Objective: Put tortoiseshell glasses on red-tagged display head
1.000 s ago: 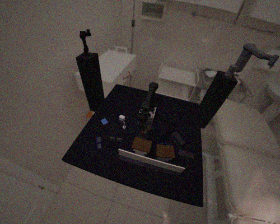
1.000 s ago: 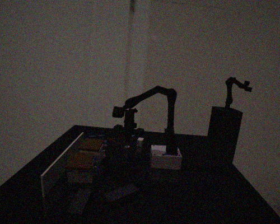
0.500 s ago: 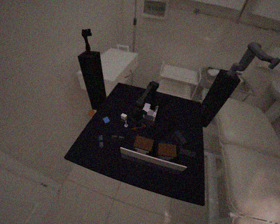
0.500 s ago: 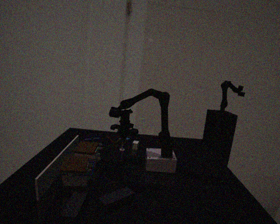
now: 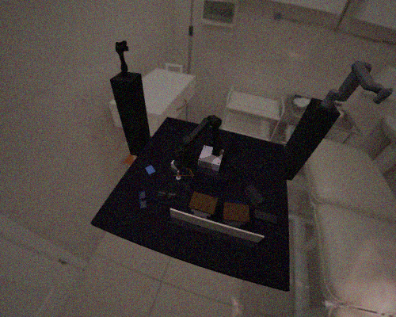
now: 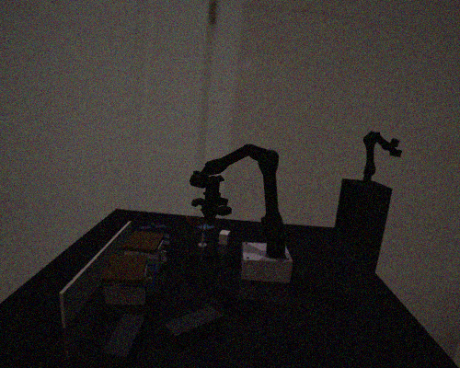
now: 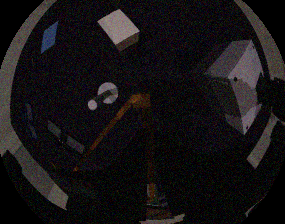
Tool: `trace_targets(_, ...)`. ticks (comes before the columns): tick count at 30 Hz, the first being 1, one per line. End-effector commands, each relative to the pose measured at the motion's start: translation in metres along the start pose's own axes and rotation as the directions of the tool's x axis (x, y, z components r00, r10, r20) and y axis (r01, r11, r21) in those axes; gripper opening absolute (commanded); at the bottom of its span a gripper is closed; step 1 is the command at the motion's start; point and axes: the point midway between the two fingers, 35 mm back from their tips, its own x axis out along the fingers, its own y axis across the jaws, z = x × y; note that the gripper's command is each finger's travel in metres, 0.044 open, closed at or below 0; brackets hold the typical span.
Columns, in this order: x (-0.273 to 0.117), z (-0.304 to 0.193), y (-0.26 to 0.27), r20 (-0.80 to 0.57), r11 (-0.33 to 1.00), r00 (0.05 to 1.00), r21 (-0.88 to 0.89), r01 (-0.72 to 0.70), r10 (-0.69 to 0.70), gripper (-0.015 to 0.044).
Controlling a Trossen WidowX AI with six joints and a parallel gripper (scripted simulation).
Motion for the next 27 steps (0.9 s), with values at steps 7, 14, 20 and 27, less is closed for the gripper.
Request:
trace_targets(7, -0.002, 0.037, 0.013, 0.0, 0.995, 1.0, 0.096, -0.006, 0.006, 0.0)
trace_targets(14, 0.018, 0.037, 0.015, 0.0, 0.995, 1.0, 0.096, -0.006, 0.006, 0.0)
trace_targets(20, 0.055, 0.037, 0.014, 0.0, 0.995, 1.0, 0.096, -0.006, 0.006, 0.0)
trace_targets(27, 0.059, 0.036, 0.012, -0.001, 0.995, 1.0, 0.096, -0.006, 0.006, 0.0)
